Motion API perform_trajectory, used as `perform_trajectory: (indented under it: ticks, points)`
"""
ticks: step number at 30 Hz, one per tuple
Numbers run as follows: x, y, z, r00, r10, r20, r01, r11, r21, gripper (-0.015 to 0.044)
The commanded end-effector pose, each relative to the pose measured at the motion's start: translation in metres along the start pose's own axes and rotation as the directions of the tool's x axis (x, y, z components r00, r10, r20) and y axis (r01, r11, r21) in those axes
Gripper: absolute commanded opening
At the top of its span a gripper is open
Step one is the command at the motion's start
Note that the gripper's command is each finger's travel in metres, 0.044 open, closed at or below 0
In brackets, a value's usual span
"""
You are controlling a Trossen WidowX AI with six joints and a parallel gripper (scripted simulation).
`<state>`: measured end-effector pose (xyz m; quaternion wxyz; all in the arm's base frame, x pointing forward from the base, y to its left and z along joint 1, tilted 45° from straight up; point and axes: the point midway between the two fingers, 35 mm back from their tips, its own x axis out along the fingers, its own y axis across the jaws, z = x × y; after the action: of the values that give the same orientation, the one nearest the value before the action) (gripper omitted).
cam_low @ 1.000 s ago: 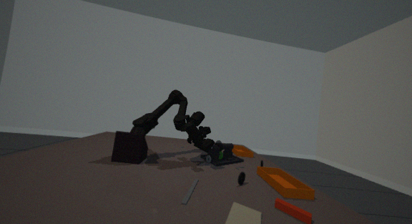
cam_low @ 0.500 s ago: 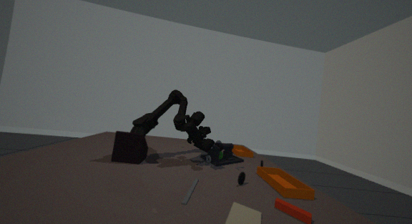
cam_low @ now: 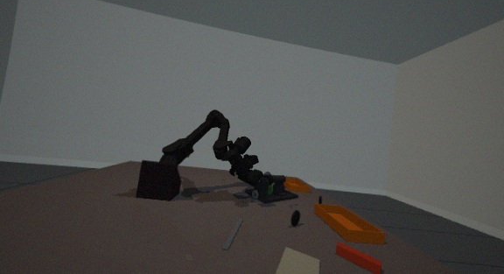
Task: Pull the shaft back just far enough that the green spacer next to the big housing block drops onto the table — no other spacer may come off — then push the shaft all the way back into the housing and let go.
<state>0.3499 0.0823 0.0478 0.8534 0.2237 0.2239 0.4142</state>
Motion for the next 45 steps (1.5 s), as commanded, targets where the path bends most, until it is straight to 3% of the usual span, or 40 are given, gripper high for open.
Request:
perform_trajectory:
  ticks: [1, 45]
  points:
    - [0.001, 0.000, 0.002, 1.000, 0.001, 0.001, -0.001, 1.000, 0.000, 0.0000]
    - [0.011, 0.000, 0.012, 1.000, 0.001, 0.002, -0.001, 1.000, 0.000, 0.0000]
